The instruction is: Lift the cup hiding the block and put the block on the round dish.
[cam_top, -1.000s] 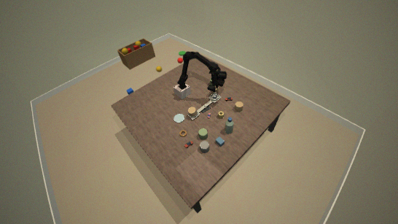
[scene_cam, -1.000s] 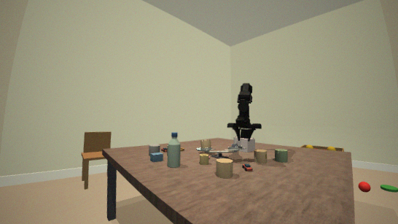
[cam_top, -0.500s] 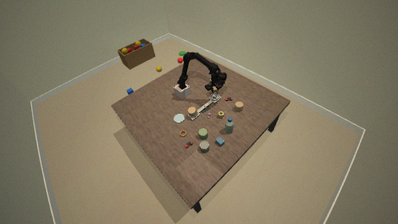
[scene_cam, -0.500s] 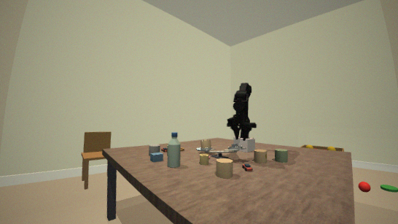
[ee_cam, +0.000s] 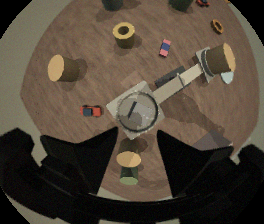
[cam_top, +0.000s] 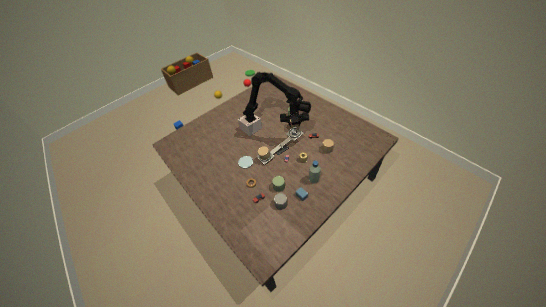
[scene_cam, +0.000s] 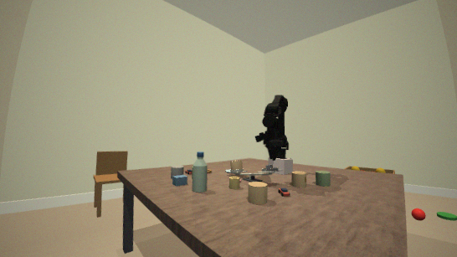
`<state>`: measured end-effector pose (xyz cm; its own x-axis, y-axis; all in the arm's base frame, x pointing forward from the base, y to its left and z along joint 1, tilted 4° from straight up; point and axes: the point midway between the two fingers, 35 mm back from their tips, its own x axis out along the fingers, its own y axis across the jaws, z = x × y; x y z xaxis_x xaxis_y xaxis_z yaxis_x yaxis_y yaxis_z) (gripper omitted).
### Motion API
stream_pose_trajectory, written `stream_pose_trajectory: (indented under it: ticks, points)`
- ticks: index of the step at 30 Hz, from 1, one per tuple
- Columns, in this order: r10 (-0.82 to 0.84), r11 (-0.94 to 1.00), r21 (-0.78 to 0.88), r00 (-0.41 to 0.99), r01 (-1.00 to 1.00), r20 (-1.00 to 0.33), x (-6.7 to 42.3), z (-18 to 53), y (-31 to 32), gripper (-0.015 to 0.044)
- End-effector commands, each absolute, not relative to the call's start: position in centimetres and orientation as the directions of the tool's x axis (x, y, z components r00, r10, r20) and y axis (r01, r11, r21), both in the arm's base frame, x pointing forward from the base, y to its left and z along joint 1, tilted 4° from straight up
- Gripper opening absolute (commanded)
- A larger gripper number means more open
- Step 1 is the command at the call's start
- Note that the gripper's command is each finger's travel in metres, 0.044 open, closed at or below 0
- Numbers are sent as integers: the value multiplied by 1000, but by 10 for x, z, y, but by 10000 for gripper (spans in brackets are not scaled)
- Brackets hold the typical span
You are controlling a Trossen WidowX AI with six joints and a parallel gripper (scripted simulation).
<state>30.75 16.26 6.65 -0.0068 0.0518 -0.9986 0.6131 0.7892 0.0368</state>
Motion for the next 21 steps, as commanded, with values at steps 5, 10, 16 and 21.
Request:
stream_pose_trajectory:
  ticks: [5,10,16,21]
  points:
    - [54,574,19,-14,819,-998,316,70,154,260]
    - [53,503,11,-18,864,-998,317,70,152,260]
    - [53,503,11,-18,864,-998,317,70,152,260]
    - [53,503,11,-18,864,-998,317,55,152,260]
